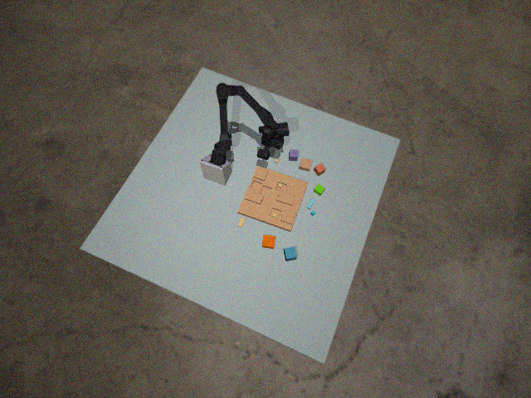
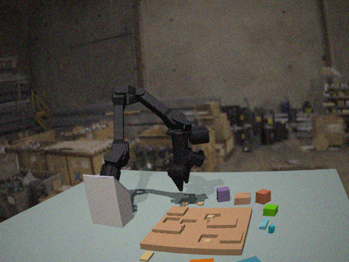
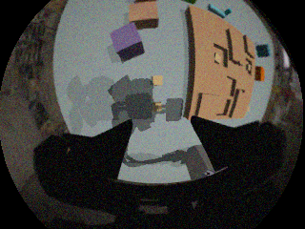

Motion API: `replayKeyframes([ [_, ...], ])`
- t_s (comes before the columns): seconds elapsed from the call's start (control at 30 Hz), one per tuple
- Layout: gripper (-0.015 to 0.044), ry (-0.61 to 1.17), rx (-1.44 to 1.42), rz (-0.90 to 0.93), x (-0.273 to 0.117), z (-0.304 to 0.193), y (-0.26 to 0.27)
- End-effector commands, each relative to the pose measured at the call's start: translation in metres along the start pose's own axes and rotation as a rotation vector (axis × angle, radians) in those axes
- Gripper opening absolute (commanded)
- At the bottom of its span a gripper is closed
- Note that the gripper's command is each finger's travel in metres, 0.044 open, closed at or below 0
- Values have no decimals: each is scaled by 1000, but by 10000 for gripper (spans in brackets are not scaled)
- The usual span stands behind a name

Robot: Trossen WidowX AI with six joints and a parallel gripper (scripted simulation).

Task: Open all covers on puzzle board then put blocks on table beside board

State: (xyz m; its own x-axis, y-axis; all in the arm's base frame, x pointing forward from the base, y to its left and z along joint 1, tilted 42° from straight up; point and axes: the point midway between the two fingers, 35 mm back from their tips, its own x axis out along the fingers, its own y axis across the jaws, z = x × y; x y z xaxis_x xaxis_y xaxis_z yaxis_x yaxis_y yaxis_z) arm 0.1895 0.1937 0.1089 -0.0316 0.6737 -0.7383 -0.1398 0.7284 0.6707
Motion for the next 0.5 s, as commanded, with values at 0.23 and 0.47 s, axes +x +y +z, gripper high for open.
replayKeyframes([
  [0.23, 230, -3, -17, -18, -8, 25, -14],
  [0.47, 46, -5, -28, -38, -9, 52, -36],
])
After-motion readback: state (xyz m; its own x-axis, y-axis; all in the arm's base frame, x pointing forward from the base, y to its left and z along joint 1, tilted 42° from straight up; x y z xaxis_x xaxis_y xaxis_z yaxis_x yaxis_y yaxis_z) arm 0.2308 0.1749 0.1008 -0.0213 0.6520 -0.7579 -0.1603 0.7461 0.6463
